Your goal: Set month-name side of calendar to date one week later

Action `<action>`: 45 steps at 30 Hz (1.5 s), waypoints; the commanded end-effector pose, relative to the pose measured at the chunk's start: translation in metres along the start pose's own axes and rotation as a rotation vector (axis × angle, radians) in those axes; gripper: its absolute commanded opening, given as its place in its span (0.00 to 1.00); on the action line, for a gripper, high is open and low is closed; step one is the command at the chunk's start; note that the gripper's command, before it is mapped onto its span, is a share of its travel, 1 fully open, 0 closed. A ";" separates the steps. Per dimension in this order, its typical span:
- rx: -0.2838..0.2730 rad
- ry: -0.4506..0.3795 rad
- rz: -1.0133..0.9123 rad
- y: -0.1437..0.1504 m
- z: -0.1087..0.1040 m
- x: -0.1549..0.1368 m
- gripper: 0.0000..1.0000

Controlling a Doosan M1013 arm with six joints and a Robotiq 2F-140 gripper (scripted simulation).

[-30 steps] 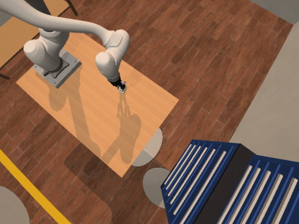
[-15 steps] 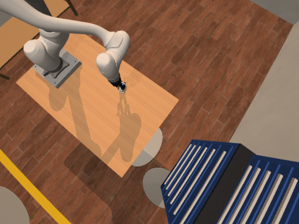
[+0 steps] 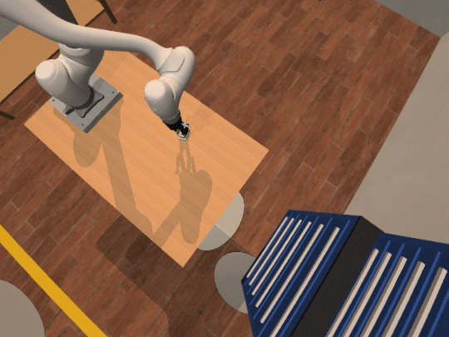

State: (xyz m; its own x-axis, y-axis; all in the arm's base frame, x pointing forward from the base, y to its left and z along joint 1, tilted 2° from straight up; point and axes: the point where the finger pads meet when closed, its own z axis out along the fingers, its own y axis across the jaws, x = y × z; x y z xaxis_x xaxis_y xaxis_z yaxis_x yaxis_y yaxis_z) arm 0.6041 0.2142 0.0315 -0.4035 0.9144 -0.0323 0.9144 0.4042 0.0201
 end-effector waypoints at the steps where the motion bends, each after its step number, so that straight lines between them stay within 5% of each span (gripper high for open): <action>1: 0.000 0.000 0.000 0.000 0.000 0.000 0.25; 45: 0.000 0.000 0.000 0.000 0.009 0.000 0.25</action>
State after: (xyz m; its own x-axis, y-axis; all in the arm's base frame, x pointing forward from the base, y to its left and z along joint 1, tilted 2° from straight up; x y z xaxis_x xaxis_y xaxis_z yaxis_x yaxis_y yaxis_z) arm 0.6044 0.2140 0.0227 -0.4035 0.9144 -0.0323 0.9144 0.4042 0.0201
